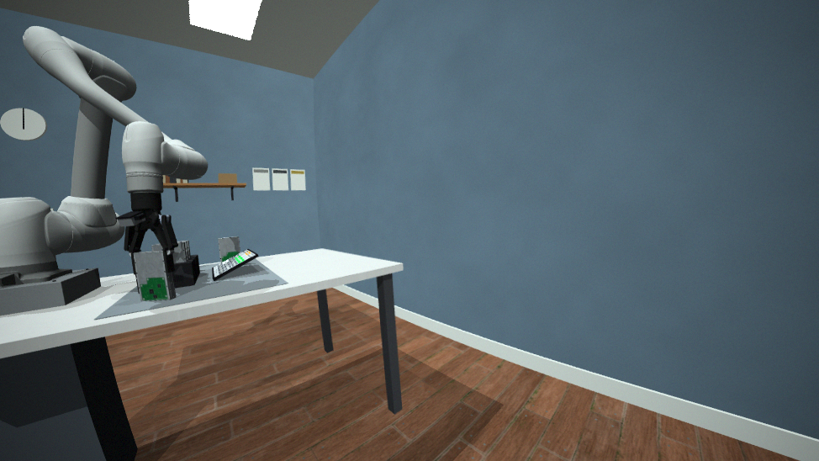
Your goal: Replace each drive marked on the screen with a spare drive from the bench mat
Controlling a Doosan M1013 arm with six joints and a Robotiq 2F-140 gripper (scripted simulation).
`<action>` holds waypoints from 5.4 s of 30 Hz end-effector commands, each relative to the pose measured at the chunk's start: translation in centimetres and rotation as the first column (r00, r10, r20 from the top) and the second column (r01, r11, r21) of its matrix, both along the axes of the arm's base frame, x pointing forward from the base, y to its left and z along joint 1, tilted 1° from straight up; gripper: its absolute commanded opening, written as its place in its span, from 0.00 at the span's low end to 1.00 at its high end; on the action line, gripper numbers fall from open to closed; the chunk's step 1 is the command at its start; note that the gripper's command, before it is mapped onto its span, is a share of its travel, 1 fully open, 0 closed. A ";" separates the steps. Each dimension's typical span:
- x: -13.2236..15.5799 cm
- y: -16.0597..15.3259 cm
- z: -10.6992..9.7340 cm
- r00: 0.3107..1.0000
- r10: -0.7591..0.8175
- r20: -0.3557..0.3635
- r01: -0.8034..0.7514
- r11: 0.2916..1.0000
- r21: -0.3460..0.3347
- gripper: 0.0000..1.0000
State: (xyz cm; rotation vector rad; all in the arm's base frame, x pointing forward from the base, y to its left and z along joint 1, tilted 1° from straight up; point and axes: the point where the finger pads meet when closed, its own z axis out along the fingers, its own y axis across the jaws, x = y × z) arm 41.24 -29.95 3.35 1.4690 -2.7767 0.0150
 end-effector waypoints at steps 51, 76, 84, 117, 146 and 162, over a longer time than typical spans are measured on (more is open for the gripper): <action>0.0 0.0 0.4 1.000 0.000 0.001 0.000 1.000 0.000 0.10; 0.0 0.0 3.3 1.000 0.000 0.001 0.000 1.000 0.000 0.10; 0.0 0.0 5.1 1.000 0.000 0.001 0.000 1.000 0.000 0.10; 0.0 0.1 15.7 1.000 0.000 0.001 0.000 1.000 0.000 0.10; -0.1 0.1 18.4 1.000 0.000 0.001 0.000 1.000 0.000 0.10; 0.2 0.6 18.4 1.000 0.006 0.001 -0.006 1.000 0.000 0.10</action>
